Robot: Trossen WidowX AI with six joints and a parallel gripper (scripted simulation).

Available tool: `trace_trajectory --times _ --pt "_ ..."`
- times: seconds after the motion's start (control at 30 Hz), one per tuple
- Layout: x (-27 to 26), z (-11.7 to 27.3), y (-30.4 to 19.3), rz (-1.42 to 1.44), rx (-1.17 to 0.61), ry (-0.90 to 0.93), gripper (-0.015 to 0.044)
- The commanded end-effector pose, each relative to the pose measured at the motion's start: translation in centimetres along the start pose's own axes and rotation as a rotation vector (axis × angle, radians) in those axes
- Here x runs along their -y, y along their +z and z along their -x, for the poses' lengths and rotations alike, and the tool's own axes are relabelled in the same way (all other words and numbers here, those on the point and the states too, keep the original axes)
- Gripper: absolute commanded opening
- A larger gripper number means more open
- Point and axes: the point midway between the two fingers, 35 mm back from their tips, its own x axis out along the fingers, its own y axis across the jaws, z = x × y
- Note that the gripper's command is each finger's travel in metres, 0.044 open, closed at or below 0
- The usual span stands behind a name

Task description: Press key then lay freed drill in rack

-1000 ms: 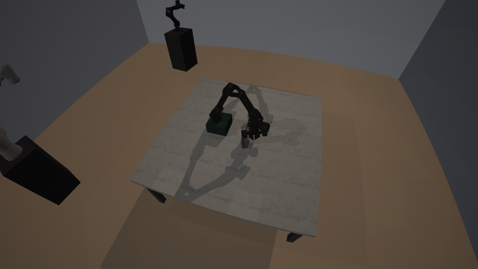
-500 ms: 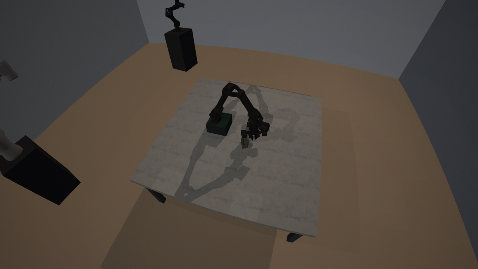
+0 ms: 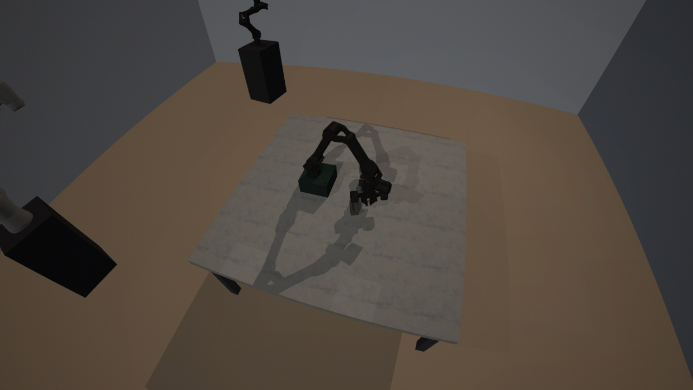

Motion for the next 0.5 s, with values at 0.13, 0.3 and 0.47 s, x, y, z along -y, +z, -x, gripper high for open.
trace_trajectory --times 0.13,0.3,0.47 --pt "0.0 -0.1 -1.2 0.003 -0.003 0.003 0.0000" --pt "0.0 -0.1 -2.0 0.003 -0.003 0.003 0.0000" --pt "0.0 -0.1 -2.9 0.003 -0.004 0.003 0.0000"
